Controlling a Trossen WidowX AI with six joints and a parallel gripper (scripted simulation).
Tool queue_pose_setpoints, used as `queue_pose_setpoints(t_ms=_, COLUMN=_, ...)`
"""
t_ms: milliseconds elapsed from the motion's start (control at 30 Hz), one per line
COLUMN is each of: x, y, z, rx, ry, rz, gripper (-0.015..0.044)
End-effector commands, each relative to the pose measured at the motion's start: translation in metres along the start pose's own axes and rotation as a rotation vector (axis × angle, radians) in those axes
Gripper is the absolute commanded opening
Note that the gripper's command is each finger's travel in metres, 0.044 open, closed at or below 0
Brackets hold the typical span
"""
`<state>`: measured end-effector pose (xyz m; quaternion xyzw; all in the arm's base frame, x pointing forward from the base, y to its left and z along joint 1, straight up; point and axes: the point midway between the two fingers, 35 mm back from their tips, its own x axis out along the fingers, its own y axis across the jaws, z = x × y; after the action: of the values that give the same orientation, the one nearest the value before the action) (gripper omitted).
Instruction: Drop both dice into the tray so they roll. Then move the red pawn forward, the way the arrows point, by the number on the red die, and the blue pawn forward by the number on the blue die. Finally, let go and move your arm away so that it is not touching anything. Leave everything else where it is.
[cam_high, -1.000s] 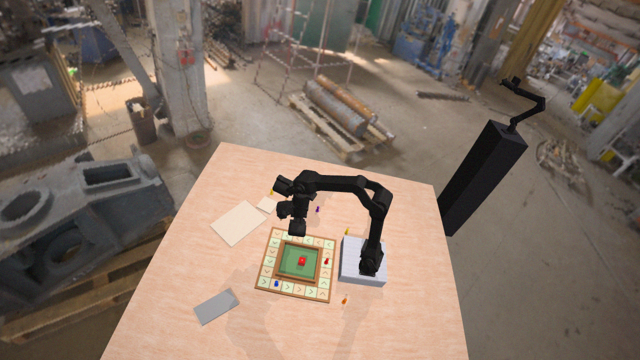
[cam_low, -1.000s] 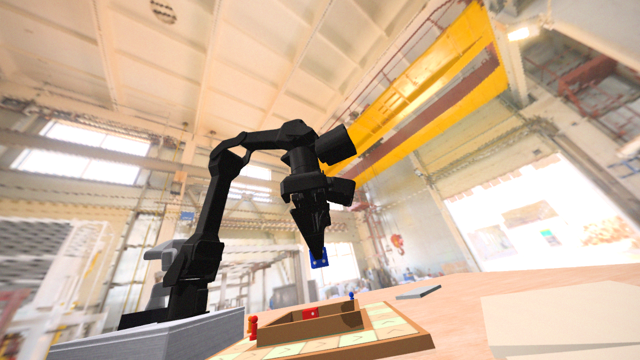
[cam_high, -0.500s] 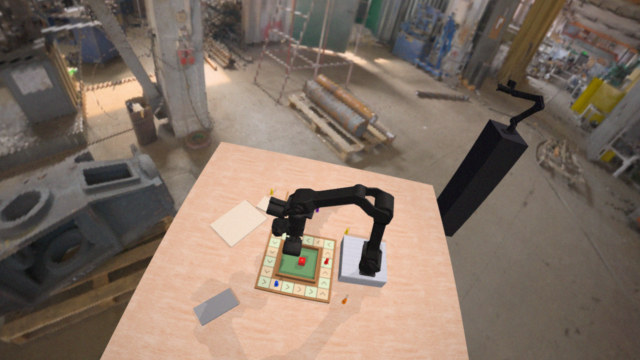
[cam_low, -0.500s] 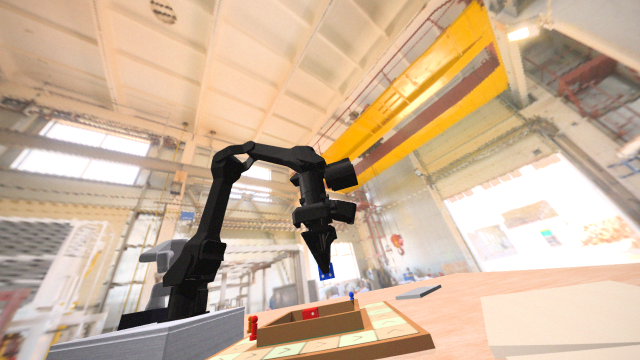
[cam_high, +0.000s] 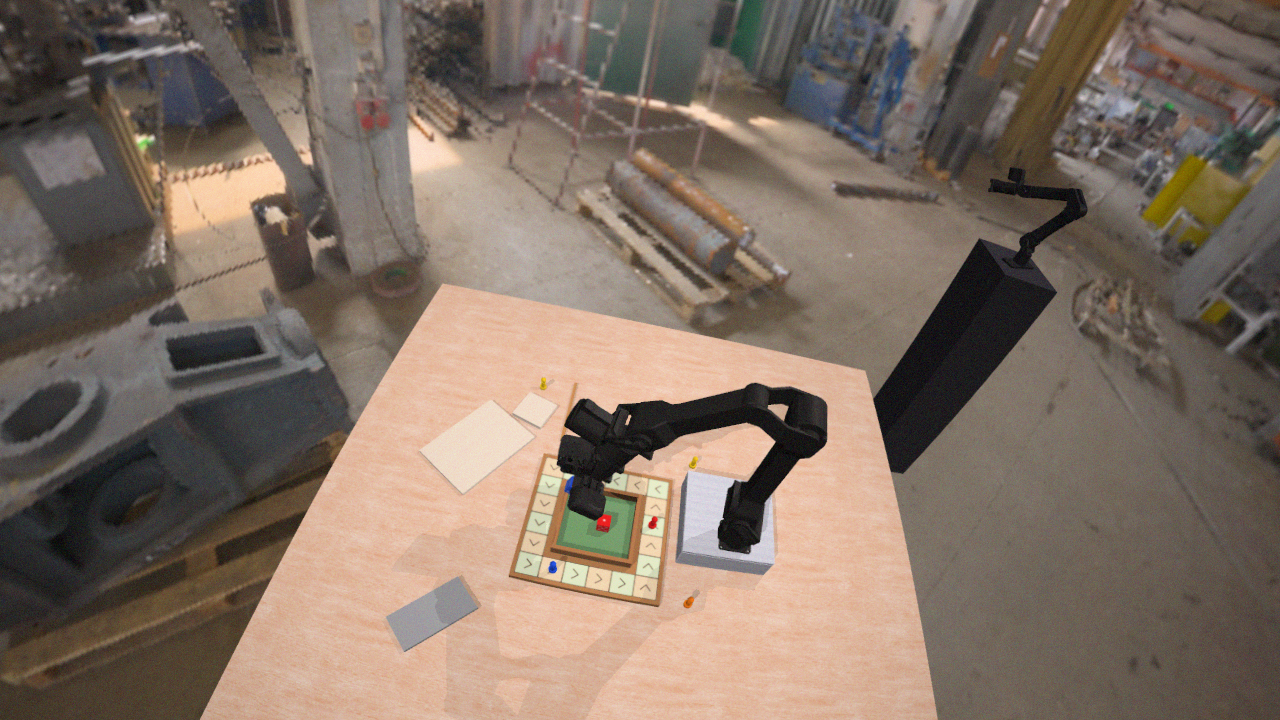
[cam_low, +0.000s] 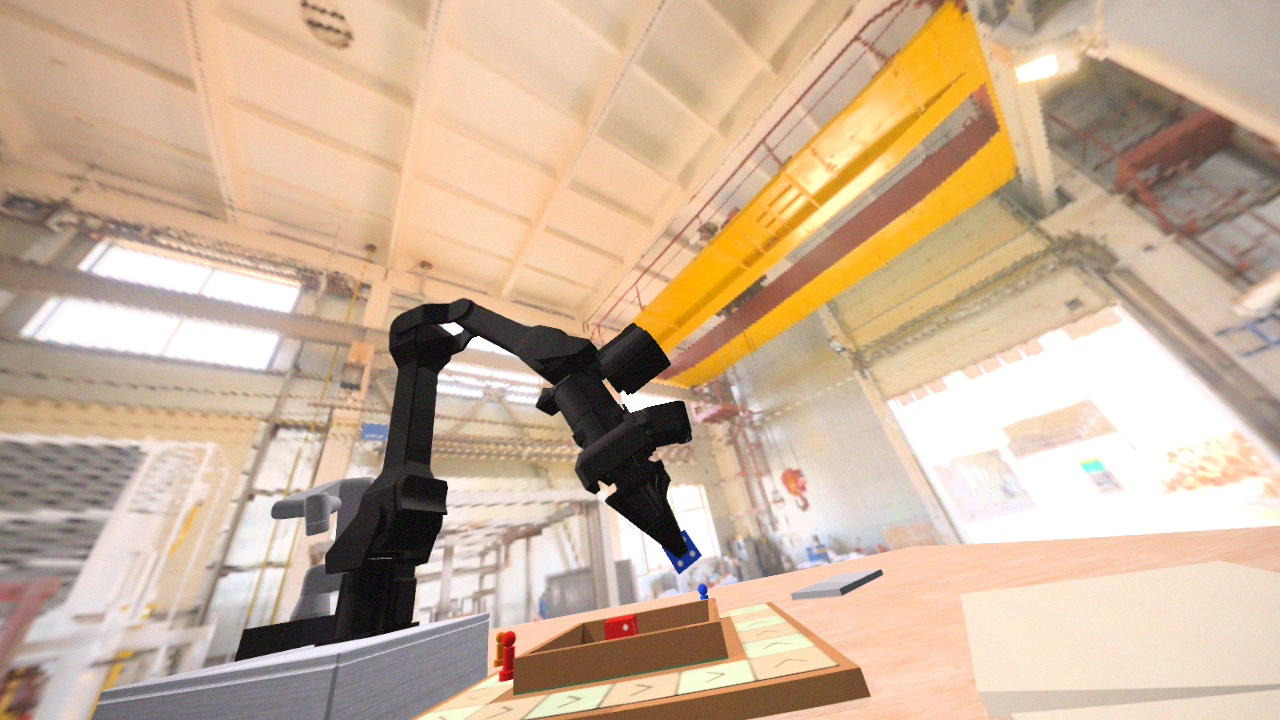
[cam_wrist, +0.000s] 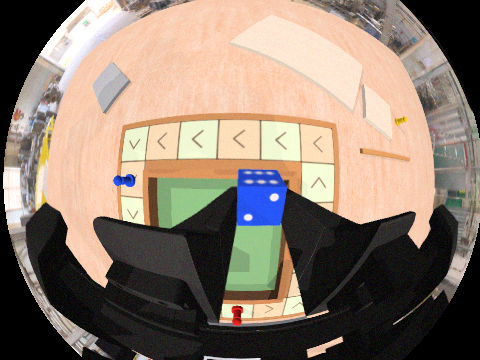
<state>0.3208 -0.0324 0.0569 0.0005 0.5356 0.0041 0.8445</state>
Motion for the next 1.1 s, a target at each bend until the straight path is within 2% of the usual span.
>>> queue_pose_setpoints(t_ms=0, x=0.001, y=0.000, z=0.000, rx=0.002, ry=-0.144, rz=0.002, gripper=0.0000)
queue_pose_setpoints(t_ms=300, x=0.003, y=0.000, z=-0.001, rx=-0.015, ry=-0.425, rz=-0.004, gripper=0.0000)
queue_pose_setpoints(t_ms=500, x=-0.001, y=0.007, z=-0.001, rx=-0.015, ry=-0.428, rz=-0.003, gripper=0.0000)
queue_pose_setpoints(t_ms=767, x=-0.044, y=0.071, z=-0.018, rx=-0.011, ry=-0.427, rz=0.002, gripper=0.0000)
queue_pose_setpoints(t_ms=1067, x=-0.043, y=0.013, z=-0.019, rx=-0.015, ry=-0.423, rz=-0.003, gripper=0.0000)
